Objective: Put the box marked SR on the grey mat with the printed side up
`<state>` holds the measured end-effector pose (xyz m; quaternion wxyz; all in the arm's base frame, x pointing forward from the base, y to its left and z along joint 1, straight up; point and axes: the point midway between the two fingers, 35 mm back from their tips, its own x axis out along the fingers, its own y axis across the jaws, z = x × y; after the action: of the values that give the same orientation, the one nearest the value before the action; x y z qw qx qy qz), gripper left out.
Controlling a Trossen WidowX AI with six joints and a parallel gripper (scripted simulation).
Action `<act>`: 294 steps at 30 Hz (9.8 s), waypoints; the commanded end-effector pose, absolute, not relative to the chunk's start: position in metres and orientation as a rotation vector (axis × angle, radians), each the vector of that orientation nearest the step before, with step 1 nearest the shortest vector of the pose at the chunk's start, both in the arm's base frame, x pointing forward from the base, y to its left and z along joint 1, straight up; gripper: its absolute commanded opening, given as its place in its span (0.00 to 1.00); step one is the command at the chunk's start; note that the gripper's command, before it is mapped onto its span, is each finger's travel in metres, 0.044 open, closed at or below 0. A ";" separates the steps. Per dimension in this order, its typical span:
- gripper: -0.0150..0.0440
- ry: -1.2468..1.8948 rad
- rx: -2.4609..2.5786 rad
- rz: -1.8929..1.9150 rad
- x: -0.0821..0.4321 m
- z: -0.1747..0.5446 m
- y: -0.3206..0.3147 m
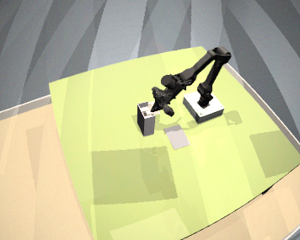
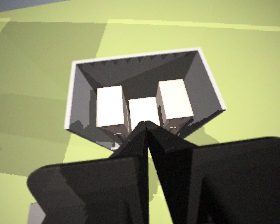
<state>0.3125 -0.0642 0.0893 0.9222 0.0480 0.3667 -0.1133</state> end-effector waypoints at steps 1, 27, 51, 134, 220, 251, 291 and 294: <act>0.25 0.763 0.098 -0.235 0.309 0.086 -0.064; 0.25 0.764 0.098 -0.235 0.297 0.082 -0.061; 0.25 0.765 0.098 -0.235 0.287 0.076 -0.058; 0.66 0.912 -0.593 0.114 0.273 0.098 -0.054; 0.51 0.936 -1.294 0.588 0.293 0.087 -0.060; 0.51 0.935 -1.295 0.593 0.268 0.119 -0.054; 0.51 0.938 -1.293 0.596 0.213 0.117 -0.047; 0.51 0.938 -1.294 0.596 0.212 0.117 -0.052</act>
<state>0.2134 -0.0487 0.1171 0.6584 -0.5706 0.4151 0.2619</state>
